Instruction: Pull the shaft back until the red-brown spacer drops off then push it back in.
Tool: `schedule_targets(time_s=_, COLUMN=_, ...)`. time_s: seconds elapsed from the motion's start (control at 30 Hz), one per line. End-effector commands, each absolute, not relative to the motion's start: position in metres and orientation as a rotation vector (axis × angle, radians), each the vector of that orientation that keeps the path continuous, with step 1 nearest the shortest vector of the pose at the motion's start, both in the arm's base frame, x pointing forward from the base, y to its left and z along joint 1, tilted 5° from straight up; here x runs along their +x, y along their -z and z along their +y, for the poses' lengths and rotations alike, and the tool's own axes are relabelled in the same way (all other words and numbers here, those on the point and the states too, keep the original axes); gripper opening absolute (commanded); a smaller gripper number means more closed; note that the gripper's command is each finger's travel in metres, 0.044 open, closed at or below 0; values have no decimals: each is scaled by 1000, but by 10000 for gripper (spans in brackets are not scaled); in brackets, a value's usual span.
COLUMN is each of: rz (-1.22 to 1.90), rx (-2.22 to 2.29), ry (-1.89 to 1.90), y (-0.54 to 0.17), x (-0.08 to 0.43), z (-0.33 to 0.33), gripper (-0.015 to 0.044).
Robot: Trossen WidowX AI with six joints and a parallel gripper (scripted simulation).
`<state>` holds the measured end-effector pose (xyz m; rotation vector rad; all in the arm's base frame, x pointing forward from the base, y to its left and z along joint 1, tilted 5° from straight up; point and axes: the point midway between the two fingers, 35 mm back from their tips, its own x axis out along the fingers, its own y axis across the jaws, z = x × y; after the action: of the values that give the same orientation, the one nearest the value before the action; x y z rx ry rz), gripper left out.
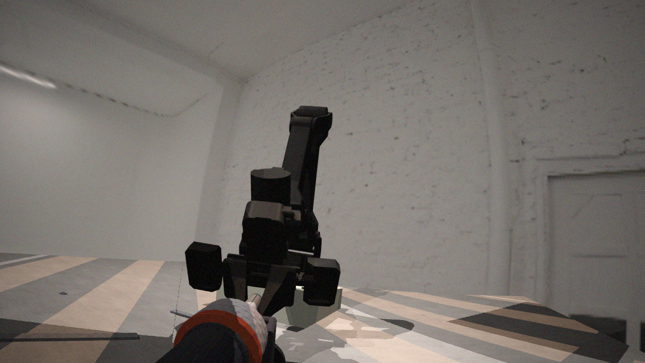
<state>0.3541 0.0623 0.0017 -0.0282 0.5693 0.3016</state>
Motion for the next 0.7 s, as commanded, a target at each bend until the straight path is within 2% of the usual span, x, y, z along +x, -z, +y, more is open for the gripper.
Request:
schedule_targets(time_s=0.0, rz=572, rx=-31, ry=-304, y=-1, x=352, z=62, gripper=0)
schedule_targets(time_s=0.67, rz=572, rx=-31, ry=-304, y=-1, x=350, z=61, gripper=0)
